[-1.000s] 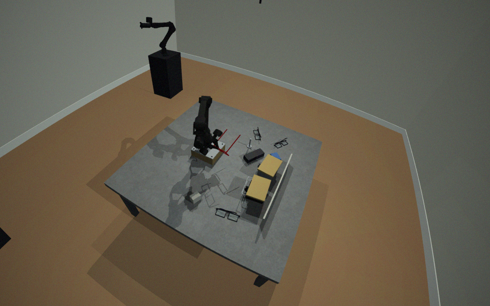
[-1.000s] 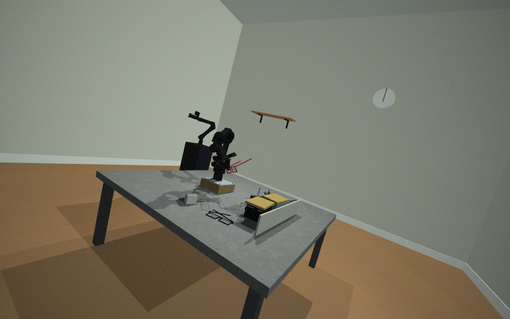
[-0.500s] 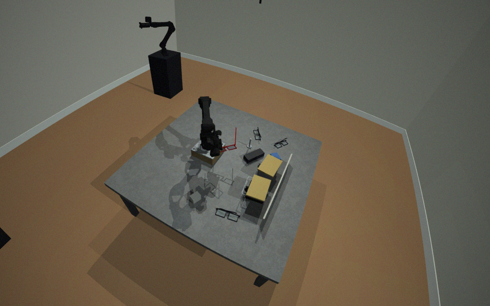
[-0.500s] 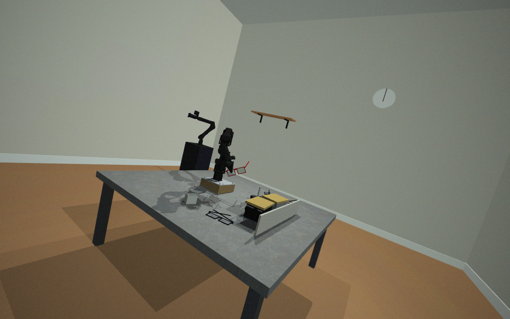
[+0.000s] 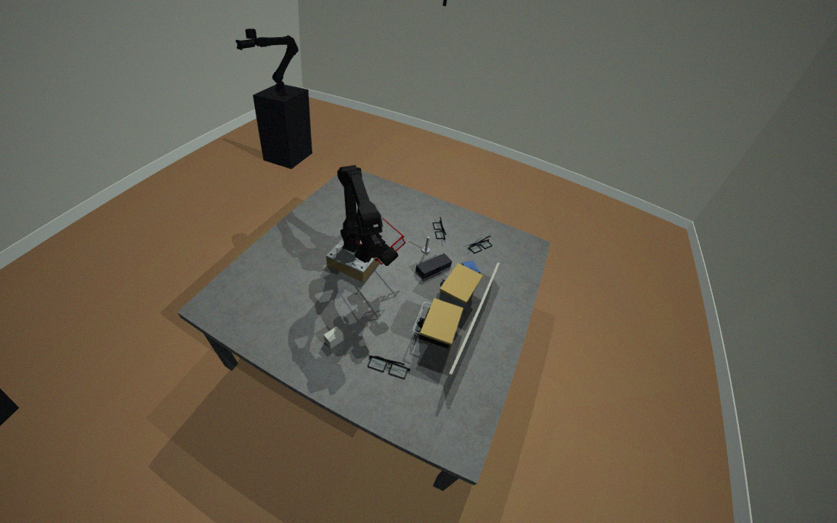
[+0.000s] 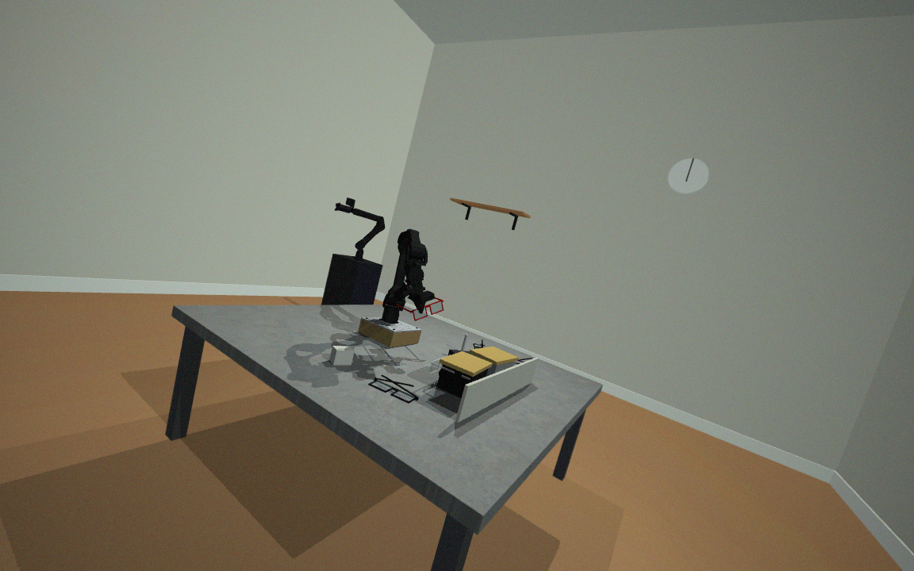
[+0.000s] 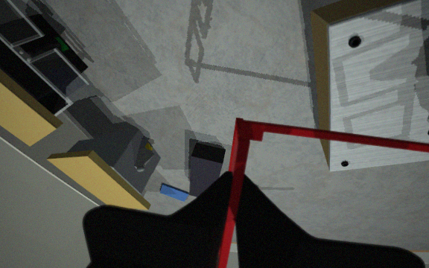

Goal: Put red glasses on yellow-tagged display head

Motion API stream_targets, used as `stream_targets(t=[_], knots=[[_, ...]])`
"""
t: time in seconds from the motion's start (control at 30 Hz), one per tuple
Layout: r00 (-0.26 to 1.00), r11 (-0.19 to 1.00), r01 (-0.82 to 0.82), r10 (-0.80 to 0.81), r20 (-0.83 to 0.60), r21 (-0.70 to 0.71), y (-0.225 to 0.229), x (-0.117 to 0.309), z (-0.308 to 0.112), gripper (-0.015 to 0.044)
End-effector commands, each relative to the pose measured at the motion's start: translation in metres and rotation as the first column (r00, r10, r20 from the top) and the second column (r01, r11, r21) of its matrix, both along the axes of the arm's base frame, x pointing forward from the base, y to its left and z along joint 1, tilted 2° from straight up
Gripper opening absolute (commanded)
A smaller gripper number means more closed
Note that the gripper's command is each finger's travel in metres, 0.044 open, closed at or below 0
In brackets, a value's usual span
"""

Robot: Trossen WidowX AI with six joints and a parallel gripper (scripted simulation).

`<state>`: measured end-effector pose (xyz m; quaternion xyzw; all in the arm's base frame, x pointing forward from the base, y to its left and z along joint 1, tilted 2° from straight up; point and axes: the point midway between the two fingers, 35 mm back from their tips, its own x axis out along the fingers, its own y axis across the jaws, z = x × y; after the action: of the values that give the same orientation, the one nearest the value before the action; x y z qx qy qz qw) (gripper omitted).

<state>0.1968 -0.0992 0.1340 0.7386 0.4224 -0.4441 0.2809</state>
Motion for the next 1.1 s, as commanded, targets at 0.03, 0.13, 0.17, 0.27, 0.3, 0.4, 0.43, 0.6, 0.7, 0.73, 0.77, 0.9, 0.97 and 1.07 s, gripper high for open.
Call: stream_targets(t=[0.03, 0.13, 0.17, 0.27, 0.3, 0.4, 0.43, 0.6, 0.7, 0.73, 0.77, 0.9, 0.97, 1.07], knots=[[0.980, 0.979, -0.197, 0.199, 0.032, -0.061, 0.005, 0.007, -0.004, 0.0000], [0.942, 0.940, -0.326, 0.333, 0.051, -0.104, 0.010, 0.011, -0.006, 0.0000], [0.925, 0.922, -0.368, 0.376, 0.056, -0.119, 0.012, 0.013, -0.007, 0.0000], [0.862, 0.858, -0.487, 0.502, 0.068, -0.162, 0.016, 0.017, -0.008, 0.0000], [0.837, 0.833, -0.524, 0.542, 0.071, -0.176, 0.018, 0.019, -0.009, 0.0000], [0.752, 0.747, -0.628, 0.655, 0.075, -0.218, 0.023, 0.023, -0.011, 0.0000], [0.720, 0.714, -0.660, 0.690, 0.076, -0.232, 0.025, 0.025, -0.011, 0.0000], [0.537, 0.532, -0.793, 0.840, 0.070, -0.297, 0.034, 0.032, -0.014, 0.0000], [0.415, 0.411, -0.849, 0.908, 0.062, -0.333, 0.039, 0.036, -0.016, 0.0000], [0.372, 0.369, -0.864, 0.926, 0.058, -0.344, 0.041, 0.037, -0.016, 0.0000], [0.328, 0.325, -0.877, 0.943, 0.054, -0.355, 0.043, 0.038, -0.017, 0.0000], [0.144, 0.144, -0.908, 0.989, 0.031, -0.394, 0.051, 0.044, -0.019, 0.0000], [0.050, 0.052, -0.910, 0.999, 0.018, -0.411, 0.056, 0.047, -0.020, 0.0000], [-0.093, -0.085, -0.897, 0.996, -0.004, -0.434, 0.062, 0.050, -0.022, 0.0000]])
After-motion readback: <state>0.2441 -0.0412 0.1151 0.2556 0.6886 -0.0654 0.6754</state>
